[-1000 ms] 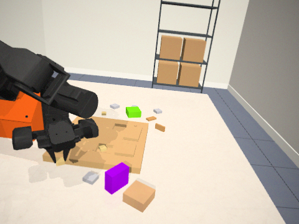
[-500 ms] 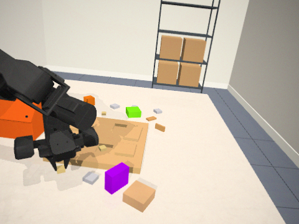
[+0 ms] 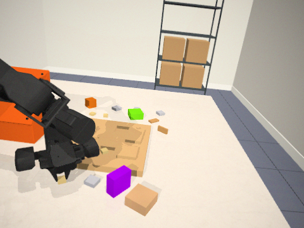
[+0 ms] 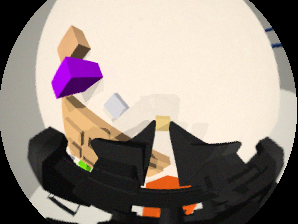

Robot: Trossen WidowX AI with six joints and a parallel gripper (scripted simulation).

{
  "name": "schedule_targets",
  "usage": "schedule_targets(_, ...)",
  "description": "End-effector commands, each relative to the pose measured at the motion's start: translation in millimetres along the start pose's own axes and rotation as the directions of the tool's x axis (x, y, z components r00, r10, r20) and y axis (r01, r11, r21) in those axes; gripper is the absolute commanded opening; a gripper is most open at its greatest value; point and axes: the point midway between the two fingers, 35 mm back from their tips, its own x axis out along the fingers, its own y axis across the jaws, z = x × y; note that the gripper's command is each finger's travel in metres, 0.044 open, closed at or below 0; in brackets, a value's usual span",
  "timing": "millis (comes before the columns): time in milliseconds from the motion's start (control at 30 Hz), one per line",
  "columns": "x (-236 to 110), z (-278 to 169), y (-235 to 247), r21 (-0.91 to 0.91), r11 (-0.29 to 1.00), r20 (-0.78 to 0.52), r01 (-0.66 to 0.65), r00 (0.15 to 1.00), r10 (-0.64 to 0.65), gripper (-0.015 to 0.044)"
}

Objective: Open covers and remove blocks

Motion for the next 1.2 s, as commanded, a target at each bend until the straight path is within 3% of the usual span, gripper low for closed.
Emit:
schedule_targets(0, 7, -2, 0, -0.008, 1.000, -0.003, -0.002, 1.000, 0.002, 0.0080)
schedule_targets(300, 18, -3, -2, -0.009, 1.000, 0.000, 0.000, 1.000, 0.000, 0.0080)
schedule_targets(767, 13, -1, -2, -0.001, 1.000, 0.002, 0.003, 1.000, -0.003, 0.0440)
schedule_targets(1167, -24, -1, 0, -0.004, 1.000, -0.003, -0.001, 1.000, 0.001, 0.0440)
